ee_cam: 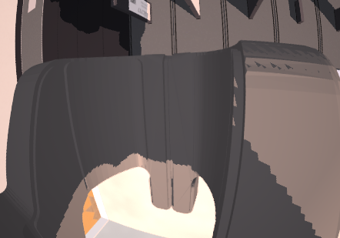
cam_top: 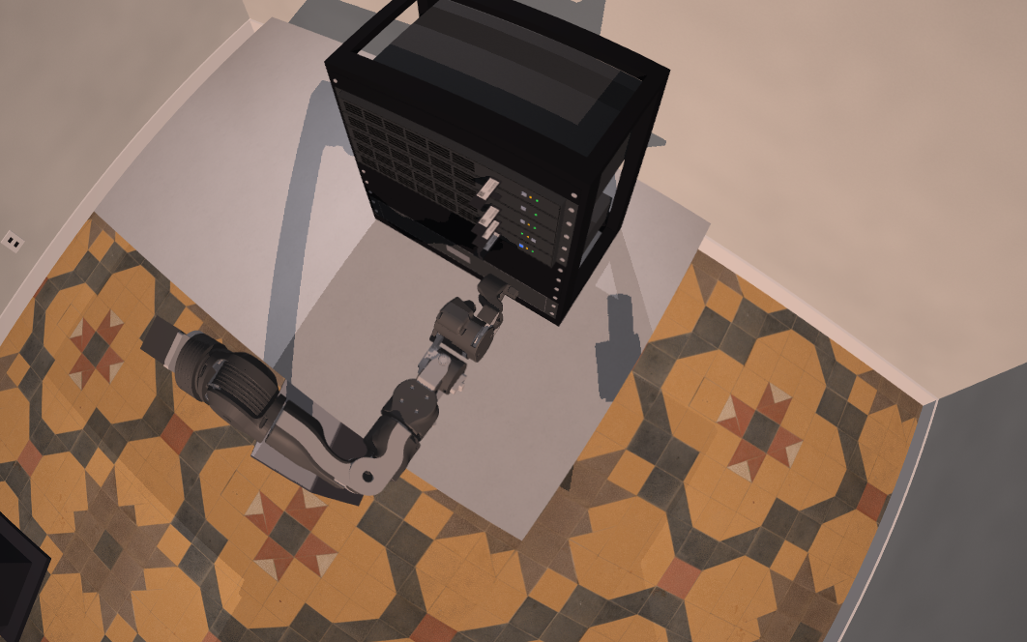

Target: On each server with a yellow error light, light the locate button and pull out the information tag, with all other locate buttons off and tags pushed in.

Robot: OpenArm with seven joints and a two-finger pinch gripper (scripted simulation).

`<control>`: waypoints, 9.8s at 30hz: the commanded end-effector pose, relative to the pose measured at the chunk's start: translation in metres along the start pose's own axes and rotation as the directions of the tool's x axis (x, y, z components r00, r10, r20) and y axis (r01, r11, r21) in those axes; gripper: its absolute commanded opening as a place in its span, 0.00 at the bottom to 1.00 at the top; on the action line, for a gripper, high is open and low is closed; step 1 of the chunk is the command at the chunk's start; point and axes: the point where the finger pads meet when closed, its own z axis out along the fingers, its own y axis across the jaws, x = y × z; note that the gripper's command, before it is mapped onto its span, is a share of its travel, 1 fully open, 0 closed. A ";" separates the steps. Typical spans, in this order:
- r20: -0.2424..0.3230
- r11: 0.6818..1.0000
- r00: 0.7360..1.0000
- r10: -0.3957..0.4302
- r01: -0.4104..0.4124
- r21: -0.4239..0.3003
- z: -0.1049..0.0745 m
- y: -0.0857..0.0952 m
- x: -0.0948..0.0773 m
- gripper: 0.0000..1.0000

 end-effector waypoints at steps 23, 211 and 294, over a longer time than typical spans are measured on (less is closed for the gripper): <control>-0.006 1.000 1.000 -0.001 0.001 0.017 0.064 -0.005 0.002 0.00; -0.008 1.000 1.000 -0.001 0.001 0.017 0.092 -0.007 0.006 0.00; -0.011 1.000 1.000 -0.001 0.002 0.013 0.062 -0.004 0.007 0.00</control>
